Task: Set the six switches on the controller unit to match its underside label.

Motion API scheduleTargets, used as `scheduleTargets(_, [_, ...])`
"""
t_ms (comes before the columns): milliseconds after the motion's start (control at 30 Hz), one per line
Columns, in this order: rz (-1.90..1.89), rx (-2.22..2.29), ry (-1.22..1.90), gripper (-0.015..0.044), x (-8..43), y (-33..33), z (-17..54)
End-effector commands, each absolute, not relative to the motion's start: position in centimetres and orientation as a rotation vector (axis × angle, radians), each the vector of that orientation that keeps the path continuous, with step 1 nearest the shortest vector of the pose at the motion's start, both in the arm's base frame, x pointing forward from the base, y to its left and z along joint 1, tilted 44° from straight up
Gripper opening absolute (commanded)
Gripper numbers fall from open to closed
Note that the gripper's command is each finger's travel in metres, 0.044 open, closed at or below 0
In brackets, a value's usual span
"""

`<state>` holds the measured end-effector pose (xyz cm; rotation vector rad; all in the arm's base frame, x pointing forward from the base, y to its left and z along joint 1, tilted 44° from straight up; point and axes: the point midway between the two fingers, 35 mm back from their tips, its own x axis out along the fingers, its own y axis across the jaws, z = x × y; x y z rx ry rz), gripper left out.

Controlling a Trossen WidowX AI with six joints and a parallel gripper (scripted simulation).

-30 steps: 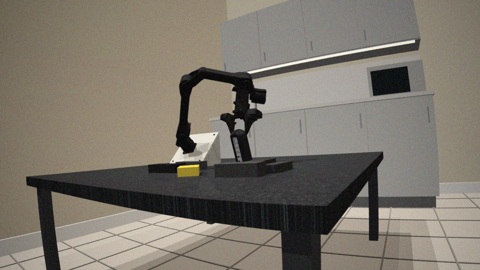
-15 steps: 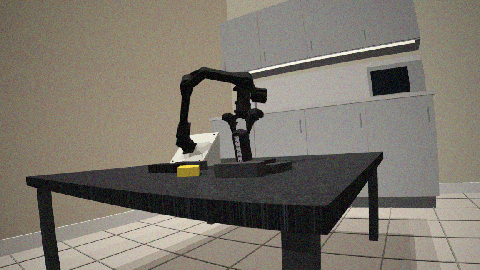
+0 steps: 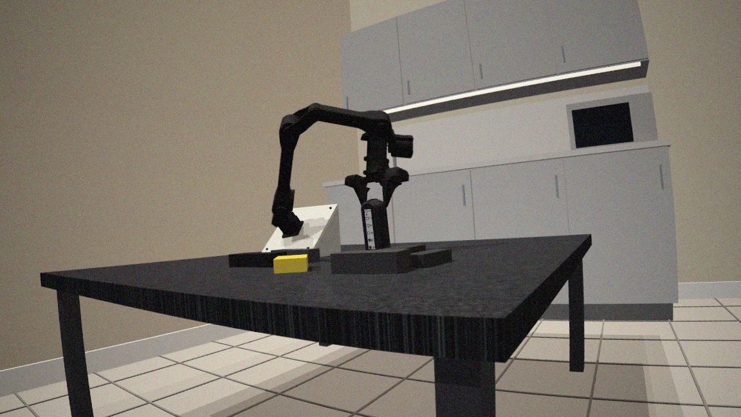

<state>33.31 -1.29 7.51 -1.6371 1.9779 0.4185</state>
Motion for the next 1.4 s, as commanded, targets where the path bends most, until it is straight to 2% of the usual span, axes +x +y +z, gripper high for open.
scheduleTargets(0, [0.44, -1.615, 1.98, 0.0338, 33.3, -1.2, 6.8])
scheduleTargets(1367, [0.511, -1.562, 1.906, 0.0338, 34.0, 0.7, 4.4])
